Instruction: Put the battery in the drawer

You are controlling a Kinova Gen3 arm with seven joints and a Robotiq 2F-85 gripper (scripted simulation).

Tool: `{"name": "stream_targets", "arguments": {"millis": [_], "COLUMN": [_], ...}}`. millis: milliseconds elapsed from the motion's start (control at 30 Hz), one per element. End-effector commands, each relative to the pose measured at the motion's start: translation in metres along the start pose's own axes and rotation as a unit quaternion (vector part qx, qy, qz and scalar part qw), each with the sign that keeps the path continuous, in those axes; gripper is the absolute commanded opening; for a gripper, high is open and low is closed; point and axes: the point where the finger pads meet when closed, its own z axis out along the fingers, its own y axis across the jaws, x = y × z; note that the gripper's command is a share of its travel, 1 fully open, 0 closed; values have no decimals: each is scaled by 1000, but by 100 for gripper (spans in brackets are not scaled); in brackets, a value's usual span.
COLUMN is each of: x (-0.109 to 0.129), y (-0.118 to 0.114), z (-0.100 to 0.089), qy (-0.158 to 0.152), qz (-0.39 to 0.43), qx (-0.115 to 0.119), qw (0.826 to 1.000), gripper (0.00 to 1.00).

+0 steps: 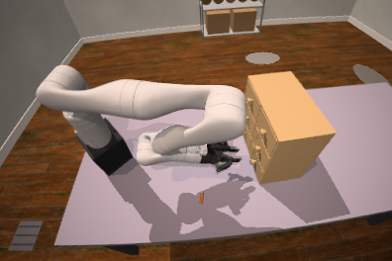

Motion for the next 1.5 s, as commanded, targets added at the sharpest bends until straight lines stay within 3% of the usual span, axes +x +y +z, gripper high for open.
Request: {"name": "stream_targets", "arguments": {"millis": [0, 433, 667, 1467], "x": [-5, -47, -57, -61], "y": [0, 0, 0, 0], "z": [4, 43, 52, 56], "qy": [1, 1, 1, 1], "qz": [0, 0, 0, 0], "qx": [0, 0, 0, 0], "qw": [1000, 1000, 1000, 1000], "gripper": [33, 33, 33, 33]}}
